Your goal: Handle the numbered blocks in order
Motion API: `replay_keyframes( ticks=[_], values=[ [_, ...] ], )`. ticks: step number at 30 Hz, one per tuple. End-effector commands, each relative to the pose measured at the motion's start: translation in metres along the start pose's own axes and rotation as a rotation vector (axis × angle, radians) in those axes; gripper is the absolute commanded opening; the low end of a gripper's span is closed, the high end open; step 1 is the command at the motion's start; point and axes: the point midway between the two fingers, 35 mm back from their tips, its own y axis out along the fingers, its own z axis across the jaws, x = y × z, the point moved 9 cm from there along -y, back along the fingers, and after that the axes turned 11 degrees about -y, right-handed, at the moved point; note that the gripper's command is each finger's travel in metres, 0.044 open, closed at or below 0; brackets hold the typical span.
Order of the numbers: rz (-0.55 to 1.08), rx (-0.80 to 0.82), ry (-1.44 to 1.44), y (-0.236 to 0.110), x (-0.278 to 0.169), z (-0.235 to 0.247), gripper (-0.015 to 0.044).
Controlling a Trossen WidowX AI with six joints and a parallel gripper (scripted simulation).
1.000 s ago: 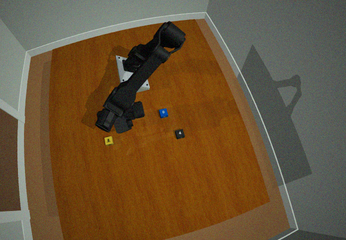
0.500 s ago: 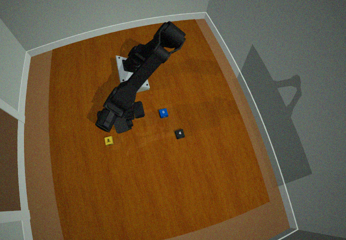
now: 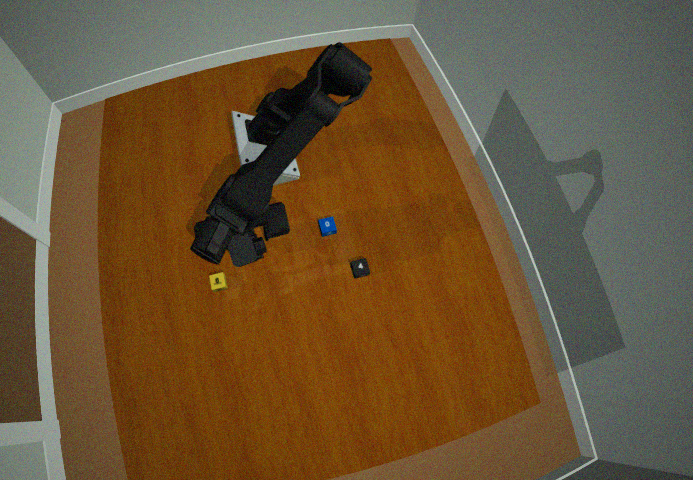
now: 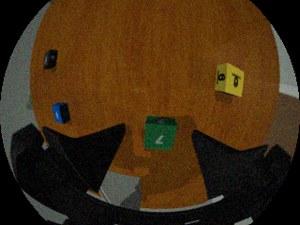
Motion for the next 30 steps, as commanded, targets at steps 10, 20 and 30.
replay_keyframes(
  ticks=[10, 20, 30],
  values=[
    [-0.001, -0.013, 0.006, -0.047, 0.02, 0.022, 0.04],
    [-0.009, -0.027, 0.013, -0.093, 0.073, 0.162, 0.04],
    [-0.006, 0.013, 0.002, -0.119, 0.06, 0.264, 0.04]
  ],
)
